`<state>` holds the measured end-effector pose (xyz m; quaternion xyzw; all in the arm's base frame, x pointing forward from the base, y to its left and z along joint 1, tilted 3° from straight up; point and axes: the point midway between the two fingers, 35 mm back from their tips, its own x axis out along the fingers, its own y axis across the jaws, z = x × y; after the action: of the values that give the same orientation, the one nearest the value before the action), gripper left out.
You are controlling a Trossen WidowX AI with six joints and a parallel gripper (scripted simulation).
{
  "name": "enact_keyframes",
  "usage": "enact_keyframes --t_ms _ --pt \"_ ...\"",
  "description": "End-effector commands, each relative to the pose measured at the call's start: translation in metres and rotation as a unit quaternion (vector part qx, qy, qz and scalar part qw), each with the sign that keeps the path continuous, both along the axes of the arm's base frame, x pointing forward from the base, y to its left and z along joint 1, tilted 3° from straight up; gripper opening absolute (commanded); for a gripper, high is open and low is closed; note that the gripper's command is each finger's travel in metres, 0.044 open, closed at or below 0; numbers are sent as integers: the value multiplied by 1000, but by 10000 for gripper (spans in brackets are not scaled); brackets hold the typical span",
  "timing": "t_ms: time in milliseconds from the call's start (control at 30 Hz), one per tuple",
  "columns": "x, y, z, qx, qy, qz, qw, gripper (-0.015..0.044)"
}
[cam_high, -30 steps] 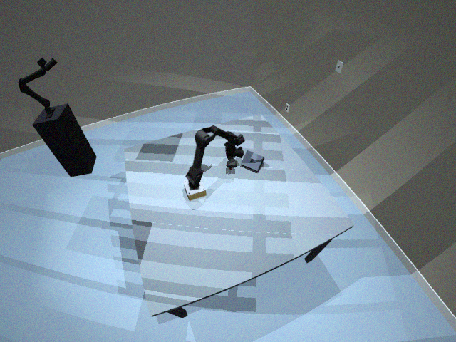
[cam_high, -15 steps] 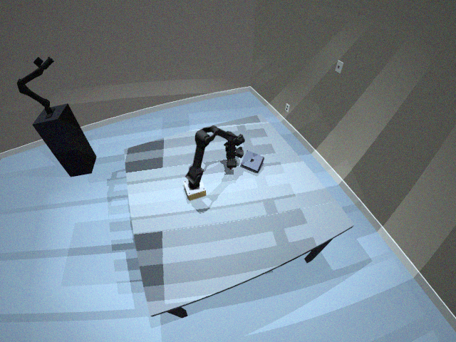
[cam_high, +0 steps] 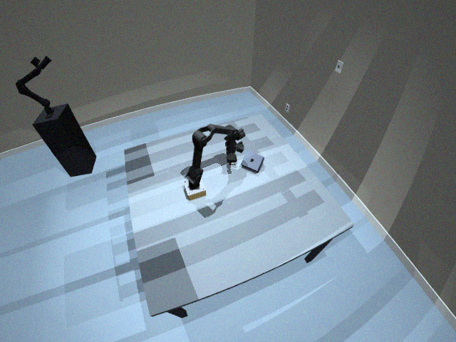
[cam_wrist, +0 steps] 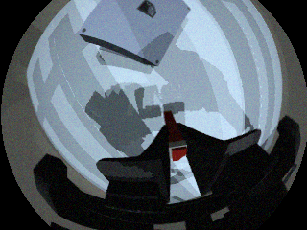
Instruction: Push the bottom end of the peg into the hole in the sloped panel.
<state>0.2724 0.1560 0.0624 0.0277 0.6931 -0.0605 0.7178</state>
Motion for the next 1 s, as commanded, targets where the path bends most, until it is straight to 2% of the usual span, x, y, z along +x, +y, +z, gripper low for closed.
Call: enact_keyframes --t_ms 0,133,967 --pt "0 1 21 7 -6 -1 1000 0" --pt "-3 -1 32 7 -5 -1 1000 0" --pt "12 -9 39 41 -20 71 996 0"
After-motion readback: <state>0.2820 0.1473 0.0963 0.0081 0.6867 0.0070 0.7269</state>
